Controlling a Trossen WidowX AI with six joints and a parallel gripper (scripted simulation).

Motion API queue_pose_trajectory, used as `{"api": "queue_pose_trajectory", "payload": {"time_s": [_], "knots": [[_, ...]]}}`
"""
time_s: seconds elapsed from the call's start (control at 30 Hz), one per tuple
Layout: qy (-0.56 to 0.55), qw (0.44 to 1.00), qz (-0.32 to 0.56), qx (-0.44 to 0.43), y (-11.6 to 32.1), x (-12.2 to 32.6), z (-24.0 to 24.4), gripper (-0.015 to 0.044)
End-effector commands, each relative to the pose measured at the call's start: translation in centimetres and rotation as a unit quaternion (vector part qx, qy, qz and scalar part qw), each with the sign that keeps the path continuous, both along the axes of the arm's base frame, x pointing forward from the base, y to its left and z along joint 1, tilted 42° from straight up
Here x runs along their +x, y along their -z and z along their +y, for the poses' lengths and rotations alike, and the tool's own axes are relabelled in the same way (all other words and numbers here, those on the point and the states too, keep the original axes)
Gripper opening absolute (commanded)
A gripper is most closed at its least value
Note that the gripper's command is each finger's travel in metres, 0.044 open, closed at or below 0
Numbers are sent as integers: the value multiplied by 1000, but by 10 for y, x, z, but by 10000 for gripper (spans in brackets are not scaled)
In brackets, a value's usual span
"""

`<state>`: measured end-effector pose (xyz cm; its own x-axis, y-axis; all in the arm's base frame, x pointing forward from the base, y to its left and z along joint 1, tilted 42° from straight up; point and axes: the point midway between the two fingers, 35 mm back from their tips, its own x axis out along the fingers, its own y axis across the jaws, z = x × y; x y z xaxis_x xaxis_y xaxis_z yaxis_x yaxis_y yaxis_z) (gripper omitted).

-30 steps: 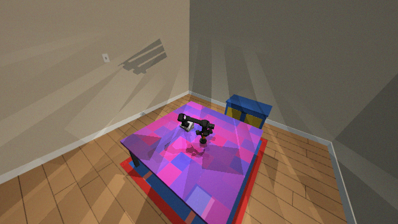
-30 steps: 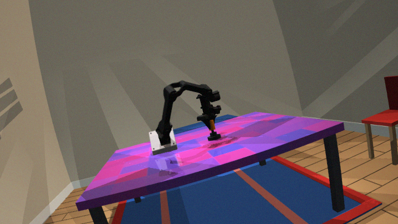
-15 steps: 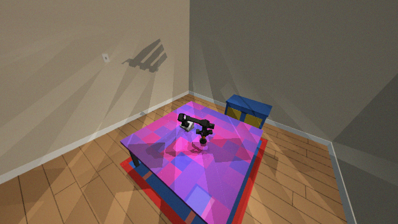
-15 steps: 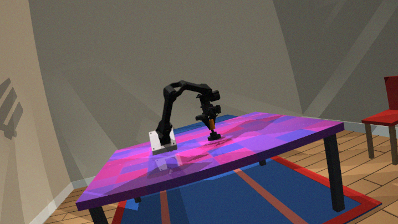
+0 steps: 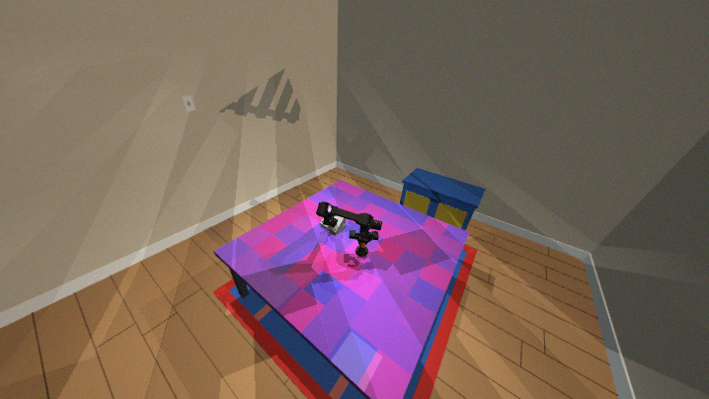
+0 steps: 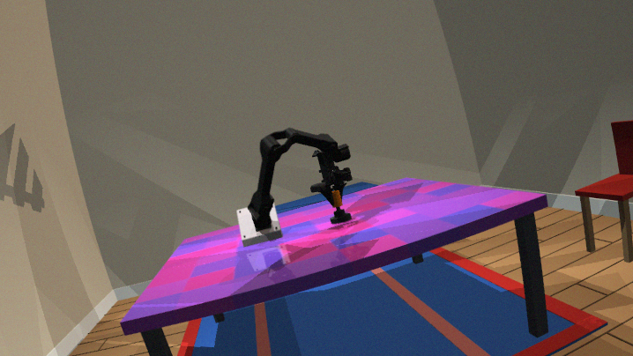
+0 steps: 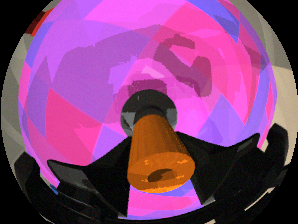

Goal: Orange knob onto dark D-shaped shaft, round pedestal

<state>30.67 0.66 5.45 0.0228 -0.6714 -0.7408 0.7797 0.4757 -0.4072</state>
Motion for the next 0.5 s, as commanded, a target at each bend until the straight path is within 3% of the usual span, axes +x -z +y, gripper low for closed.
{"api": "queue_pose_trajectory", "payload": {"time_s": [0.0,0.47], "knots": [[2,1000,-4,0,0,1,0,0],[34,999,-33,2,-4,1,3,0]]}}
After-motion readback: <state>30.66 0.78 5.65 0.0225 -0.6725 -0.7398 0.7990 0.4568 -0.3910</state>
